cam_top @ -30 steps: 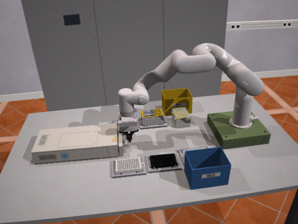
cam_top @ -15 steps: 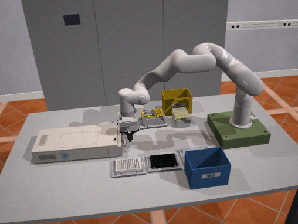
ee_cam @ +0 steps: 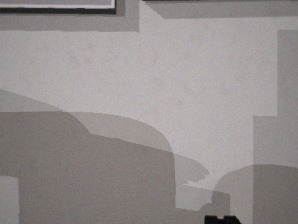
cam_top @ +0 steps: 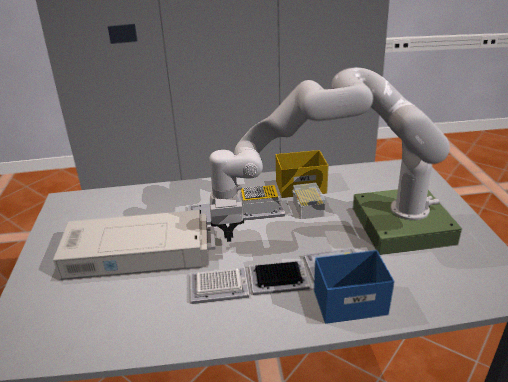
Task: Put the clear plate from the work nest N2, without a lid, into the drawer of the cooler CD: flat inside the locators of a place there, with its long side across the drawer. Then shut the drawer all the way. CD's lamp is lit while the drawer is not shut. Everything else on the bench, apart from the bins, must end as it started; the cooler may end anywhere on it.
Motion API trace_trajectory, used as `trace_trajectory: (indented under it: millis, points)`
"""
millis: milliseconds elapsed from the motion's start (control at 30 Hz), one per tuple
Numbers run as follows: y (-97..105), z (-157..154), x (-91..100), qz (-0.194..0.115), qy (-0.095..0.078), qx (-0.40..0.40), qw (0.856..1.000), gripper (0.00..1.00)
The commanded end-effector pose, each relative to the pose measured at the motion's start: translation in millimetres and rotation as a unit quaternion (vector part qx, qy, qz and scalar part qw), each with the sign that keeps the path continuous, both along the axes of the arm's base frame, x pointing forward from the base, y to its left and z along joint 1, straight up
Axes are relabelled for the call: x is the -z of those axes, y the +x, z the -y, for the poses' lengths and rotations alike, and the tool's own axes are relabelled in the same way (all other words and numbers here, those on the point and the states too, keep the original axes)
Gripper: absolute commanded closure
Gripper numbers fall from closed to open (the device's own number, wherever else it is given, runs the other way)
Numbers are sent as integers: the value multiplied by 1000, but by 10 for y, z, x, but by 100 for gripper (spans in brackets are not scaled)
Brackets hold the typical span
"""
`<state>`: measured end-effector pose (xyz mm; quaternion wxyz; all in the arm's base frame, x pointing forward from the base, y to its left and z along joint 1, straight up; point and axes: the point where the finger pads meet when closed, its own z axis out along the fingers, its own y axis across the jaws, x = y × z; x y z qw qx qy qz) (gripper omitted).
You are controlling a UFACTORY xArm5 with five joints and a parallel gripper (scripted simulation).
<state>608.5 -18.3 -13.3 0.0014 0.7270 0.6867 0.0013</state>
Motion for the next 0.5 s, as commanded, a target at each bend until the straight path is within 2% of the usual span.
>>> trace_trajectory:
  millis: [0,267,467]
  points:
    - [-64,-4,-26,3,-3,0,1000,100]
    - [-197,-12,-24,3,-3,0,1000,100]
    - [-222,-14,-24,3,-3,0,1000,100]
